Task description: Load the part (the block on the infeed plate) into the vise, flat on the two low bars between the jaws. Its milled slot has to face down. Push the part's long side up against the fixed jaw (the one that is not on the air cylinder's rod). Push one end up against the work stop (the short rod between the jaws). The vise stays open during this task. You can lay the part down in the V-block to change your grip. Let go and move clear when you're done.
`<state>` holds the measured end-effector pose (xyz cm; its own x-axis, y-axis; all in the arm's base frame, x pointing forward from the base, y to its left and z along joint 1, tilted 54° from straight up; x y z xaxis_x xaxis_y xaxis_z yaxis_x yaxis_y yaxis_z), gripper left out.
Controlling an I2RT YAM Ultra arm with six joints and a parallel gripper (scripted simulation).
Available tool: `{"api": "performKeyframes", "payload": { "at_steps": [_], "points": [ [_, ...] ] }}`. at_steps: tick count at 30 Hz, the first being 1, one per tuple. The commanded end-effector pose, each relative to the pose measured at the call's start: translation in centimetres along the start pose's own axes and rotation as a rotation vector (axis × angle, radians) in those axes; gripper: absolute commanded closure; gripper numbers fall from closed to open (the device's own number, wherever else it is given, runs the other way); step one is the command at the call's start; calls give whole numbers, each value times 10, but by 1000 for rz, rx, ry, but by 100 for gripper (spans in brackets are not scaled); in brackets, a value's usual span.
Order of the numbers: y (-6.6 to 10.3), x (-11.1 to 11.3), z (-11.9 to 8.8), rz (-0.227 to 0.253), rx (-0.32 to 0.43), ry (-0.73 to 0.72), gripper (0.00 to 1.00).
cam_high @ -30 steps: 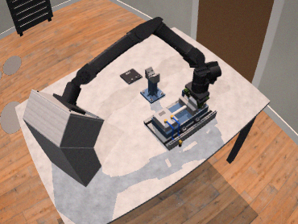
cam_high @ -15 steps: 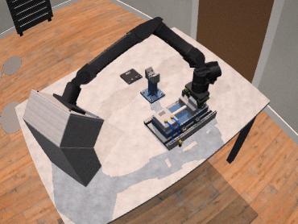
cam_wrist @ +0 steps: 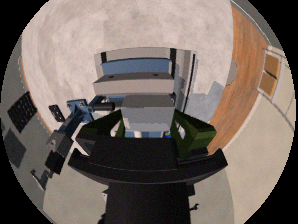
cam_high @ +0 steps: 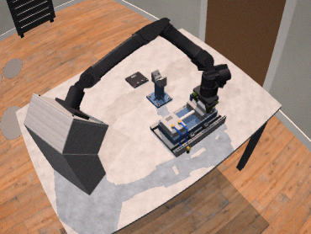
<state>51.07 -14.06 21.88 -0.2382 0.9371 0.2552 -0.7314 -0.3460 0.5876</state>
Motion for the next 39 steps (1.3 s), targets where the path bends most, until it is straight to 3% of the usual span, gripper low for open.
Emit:
{"api": "performKeyframes", "payload": {
  "at_steps": [1,39],
  "points": [
    [13,-9,15,-33,-41,16,100],
    [15,-7,17,-34,-44,18,100]
  ]
}}
Point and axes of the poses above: the point where the finger pads meet when closed, its own y axis back along the fingers, its own x axis across the jaws, z = x × y, the point moved 2 cm from there along y, back along the fingers, and after that the axes turned 6 degrees about y, right-handed, at the moved point
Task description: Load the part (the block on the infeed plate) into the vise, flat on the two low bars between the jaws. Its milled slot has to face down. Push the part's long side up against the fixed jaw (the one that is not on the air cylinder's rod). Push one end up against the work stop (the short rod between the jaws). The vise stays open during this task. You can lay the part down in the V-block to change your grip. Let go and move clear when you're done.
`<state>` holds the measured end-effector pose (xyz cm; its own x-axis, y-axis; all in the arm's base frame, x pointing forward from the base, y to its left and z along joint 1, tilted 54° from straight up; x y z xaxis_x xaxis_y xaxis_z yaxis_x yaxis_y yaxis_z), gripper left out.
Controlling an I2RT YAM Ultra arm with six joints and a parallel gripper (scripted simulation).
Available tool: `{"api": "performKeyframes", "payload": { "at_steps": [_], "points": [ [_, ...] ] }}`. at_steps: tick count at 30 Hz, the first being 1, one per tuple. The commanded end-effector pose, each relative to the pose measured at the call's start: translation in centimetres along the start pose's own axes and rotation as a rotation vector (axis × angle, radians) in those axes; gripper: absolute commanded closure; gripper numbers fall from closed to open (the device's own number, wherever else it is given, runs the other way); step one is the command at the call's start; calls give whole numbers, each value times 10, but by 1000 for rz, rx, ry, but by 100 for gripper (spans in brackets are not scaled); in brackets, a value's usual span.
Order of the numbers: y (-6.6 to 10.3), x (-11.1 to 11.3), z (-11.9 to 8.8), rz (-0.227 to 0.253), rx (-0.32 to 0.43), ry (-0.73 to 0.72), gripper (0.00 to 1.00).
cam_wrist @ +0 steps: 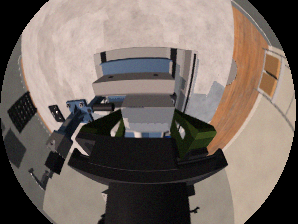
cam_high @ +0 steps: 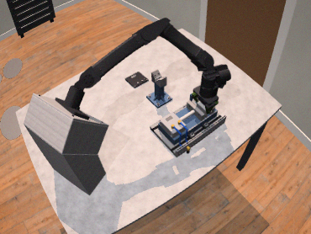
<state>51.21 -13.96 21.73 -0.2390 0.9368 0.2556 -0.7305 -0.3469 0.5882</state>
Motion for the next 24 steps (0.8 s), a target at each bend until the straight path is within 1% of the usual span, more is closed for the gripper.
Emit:
{"api": "performKeyframes", "payload": {
  "at_steps": [1,8,9,24],
  "points": [
    [17,-8,17,-35,-45,18,100],
    [17,-8,17,-35,-45,18,100],
    [17,-8,17,-35,-45,18,26],
    [17,-7,17,-34,-46,18,26]
  ]
}}
Point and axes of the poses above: the point where the finger pads meet when closed, its own y axis back along the fingers, its own x axis across the jaws, z = x × y, the point moved 2 cm from there along y, back along the fingers, and after that the axes turned 6 degrees about y, right-handed, at the moved point
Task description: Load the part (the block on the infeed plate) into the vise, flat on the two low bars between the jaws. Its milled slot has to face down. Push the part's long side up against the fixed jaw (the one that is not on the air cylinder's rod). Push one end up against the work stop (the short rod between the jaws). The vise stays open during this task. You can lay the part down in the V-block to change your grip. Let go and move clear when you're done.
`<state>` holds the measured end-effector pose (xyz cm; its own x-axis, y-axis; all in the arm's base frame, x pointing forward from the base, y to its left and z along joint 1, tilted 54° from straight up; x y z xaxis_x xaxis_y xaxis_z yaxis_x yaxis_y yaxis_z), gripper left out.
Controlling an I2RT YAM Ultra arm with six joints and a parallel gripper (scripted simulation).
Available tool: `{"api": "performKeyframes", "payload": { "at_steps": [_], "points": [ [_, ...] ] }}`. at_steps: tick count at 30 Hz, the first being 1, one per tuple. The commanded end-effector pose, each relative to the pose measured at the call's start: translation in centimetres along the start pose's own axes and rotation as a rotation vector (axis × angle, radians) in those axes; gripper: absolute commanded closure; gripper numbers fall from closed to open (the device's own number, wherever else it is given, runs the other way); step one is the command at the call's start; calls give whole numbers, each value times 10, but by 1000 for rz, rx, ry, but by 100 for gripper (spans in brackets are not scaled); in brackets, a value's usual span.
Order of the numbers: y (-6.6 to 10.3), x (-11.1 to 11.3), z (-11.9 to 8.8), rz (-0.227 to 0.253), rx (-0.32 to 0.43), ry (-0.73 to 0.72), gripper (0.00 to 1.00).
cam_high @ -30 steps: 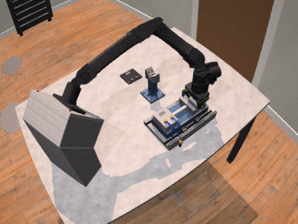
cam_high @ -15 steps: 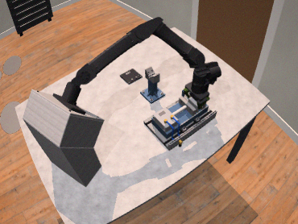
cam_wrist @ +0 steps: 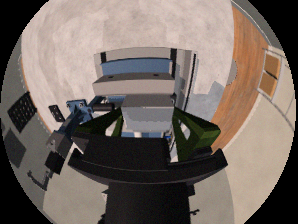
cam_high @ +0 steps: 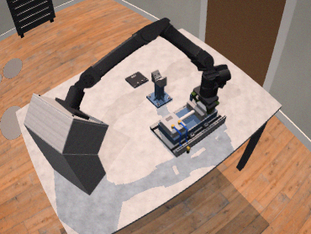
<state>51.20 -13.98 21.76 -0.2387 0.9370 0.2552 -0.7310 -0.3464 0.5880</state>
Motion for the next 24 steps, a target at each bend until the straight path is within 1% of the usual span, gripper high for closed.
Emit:
{"api": "performKeyframes", "payload": {
  "at_steps": [1,21,24],
  "points": [
    [17,-7,17,-34,-45,18,26],
    [17,-7,17,-34,-45,18,26],
    [19,-6,18,-33,-46,20,26]
  ]
}}
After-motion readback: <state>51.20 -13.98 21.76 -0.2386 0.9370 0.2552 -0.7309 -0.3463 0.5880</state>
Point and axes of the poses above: the point where the finger pads meet when closed, its own y axis back along the fingers, its own x axis across the jaws, z = x × y, the point moved 2 cm from there along y, back along the fingers, and after that the axes turned 6 degrees about y, right-handed, at the moved point
